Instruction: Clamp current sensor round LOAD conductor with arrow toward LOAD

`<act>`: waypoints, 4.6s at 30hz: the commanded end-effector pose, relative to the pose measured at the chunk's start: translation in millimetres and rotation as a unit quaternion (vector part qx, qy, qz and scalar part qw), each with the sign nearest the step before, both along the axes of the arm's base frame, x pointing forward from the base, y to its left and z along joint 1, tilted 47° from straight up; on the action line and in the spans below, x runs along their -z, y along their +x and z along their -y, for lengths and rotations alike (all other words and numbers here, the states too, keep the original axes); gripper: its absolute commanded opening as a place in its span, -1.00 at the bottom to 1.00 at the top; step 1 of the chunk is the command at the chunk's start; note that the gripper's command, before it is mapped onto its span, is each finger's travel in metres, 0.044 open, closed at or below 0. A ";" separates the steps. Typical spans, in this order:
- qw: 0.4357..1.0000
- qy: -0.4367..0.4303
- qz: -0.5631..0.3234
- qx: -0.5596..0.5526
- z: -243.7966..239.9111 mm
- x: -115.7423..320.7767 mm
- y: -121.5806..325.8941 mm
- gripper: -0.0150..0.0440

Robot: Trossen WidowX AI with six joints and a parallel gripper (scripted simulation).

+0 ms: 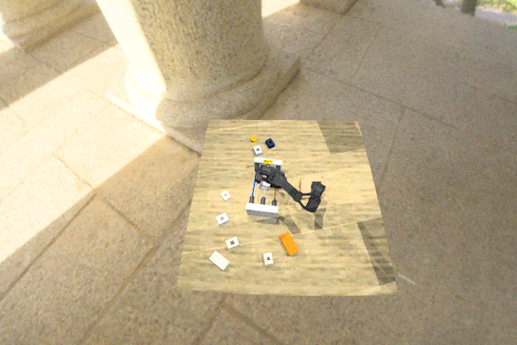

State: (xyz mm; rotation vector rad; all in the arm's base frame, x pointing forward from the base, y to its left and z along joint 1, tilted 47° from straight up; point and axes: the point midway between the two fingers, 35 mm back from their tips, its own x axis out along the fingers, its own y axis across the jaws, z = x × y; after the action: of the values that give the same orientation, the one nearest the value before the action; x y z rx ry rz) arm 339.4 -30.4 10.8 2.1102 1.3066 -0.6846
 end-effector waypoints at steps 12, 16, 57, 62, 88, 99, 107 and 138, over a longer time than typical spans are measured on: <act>1.000 -0.002 0.015 0.017 -9.6 10.6 4.3 1.00; 0.999 -0.007 0.030 0.033 -11.9 15.2 6.6 1.00; 0.993 -0.013 0.079 0.083 1.3 8.0 24.6 1.00; 0.993 -0.013 0.079 0.083 1.3 8.0 24.6 1.00; 0.993 -0.013 0.079 0.083 1.3 8.0 24.6 1.00; 0.993 -0.013 0.079 0.083 1.3 8.0 24.6 1.00; 0.993 -0.013 0.079 0.083 1.3 8.0 24.6 1.00; 0.993 -0.013 0.079 0.083 1.3 8.0 24.6 1.00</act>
State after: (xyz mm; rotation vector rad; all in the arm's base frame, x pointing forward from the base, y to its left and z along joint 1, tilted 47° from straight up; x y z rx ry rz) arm 359.6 -30.9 1.0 2.2290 1.0492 -0.5972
